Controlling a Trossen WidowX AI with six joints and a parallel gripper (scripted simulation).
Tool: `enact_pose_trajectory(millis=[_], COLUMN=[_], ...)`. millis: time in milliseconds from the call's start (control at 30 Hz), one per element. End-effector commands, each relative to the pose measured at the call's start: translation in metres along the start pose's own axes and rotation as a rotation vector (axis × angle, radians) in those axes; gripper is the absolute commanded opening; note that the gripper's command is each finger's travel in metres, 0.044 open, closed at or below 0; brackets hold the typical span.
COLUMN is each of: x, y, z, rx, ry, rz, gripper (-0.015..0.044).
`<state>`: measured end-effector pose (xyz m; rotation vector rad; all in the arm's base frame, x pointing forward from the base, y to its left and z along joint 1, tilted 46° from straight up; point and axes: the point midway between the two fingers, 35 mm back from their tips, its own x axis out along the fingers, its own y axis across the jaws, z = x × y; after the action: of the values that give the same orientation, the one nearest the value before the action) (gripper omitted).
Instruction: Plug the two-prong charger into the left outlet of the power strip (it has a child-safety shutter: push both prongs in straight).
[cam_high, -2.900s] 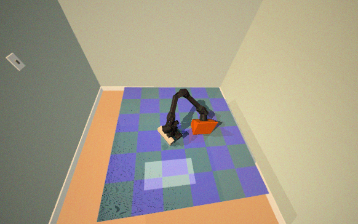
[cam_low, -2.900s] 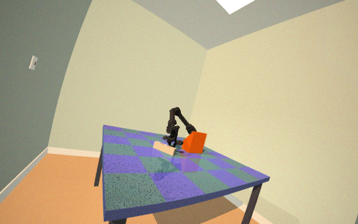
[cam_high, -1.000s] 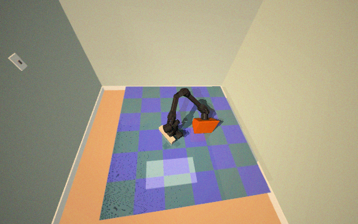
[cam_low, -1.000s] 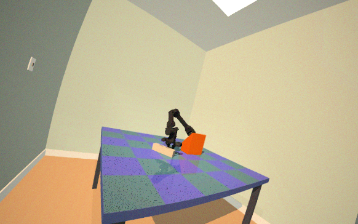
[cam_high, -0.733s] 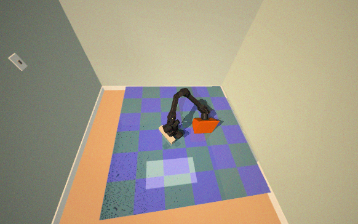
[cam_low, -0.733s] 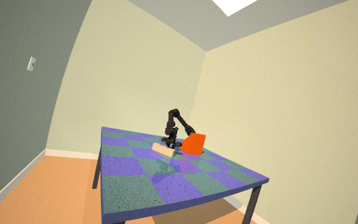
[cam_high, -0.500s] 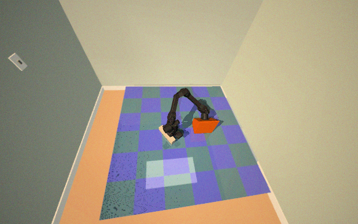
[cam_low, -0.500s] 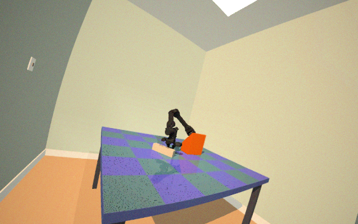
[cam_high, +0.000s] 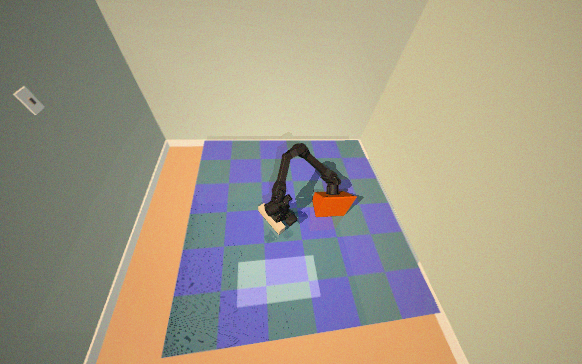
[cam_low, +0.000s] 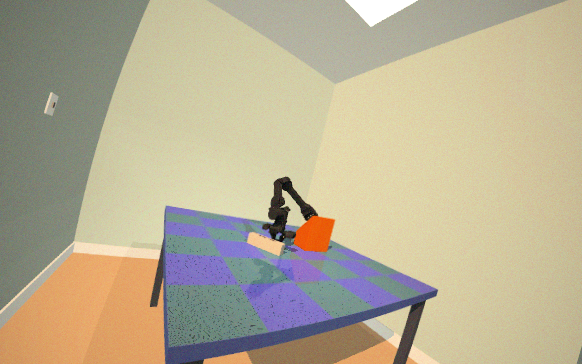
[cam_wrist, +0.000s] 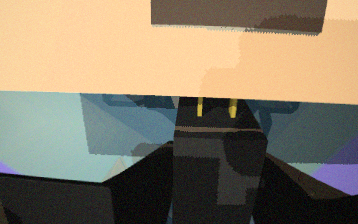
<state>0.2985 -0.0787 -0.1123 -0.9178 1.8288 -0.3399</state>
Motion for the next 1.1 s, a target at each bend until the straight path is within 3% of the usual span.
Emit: enact_pose_trajectory(millis=[0, 1067], x=[-0.0011, -0.0016], y=[0.0005, 0.0005], z=[0.0026, 0.0085], rx=[0.004, 0.004], ry=[-0.003, -0.004], rz=[0.004, 0.004], gripper=[0.0, 0.0])
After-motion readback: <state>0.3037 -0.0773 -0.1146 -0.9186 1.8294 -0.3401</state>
